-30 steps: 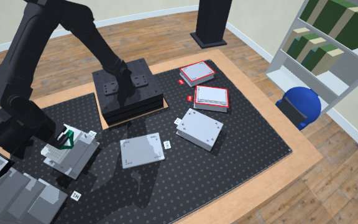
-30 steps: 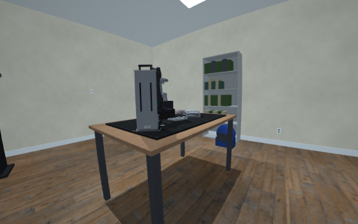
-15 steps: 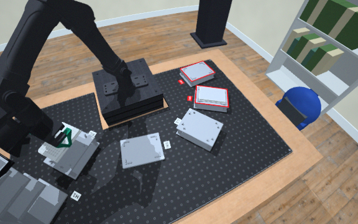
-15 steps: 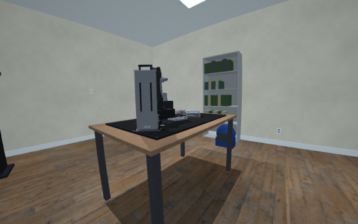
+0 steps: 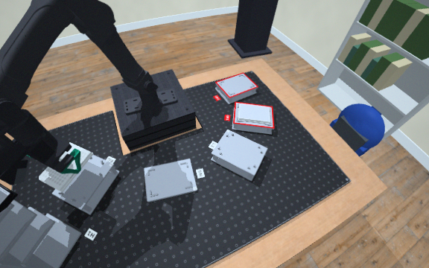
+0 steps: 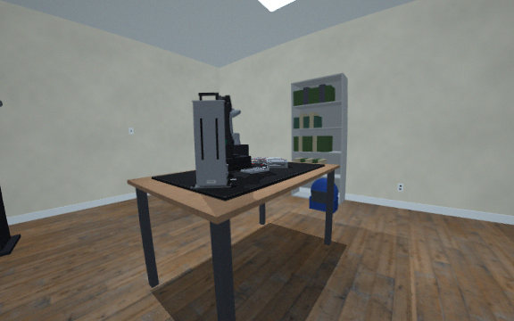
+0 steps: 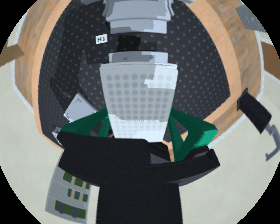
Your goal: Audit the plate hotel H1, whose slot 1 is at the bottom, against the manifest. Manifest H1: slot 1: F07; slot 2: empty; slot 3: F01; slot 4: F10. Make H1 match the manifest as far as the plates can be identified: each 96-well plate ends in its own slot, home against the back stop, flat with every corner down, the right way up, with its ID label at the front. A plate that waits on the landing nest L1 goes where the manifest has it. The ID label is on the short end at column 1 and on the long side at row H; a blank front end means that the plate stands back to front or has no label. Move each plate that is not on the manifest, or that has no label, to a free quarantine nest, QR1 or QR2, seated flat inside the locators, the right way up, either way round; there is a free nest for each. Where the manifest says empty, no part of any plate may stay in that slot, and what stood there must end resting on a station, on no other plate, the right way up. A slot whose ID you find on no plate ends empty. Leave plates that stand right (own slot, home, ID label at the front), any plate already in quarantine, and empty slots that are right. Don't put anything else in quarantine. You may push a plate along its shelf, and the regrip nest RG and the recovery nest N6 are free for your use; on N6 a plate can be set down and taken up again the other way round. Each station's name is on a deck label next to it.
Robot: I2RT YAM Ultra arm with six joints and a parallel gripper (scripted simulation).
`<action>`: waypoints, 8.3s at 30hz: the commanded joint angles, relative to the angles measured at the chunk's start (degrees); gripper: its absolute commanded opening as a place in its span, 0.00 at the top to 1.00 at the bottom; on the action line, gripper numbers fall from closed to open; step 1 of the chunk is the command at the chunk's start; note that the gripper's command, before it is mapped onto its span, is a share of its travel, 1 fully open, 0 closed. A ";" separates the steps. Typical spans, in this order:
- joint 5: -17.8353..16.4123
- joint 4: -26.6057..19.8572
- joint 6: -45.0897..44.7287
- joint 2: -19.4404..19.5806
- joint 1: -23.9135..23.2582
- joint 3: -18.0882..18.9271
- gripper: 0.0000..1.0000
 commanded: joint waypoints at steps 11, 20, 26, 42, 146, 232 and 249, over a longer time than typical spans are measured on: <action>-0.06 -7.41 -0.19 -2.02 -0.12 6.21 0.14; -0.06 -11.58 -0.25 -2.22 -0.17 10.18 0.14; -0.06 -15.26 -0.29 -2.12 -0.21 13.96 0.14; 0.05 -20.24 -2.41 -2.68 2.45 18.41 0.14; 1.52 -18.41 -55.55 -11.13 37.20 8.13 0.14; 1.99 12.11 -77.13 -8.04 48.85 -19.50 0.14; 1.99 17.31 -77.23 -5.81 48.75 -22.47 0.14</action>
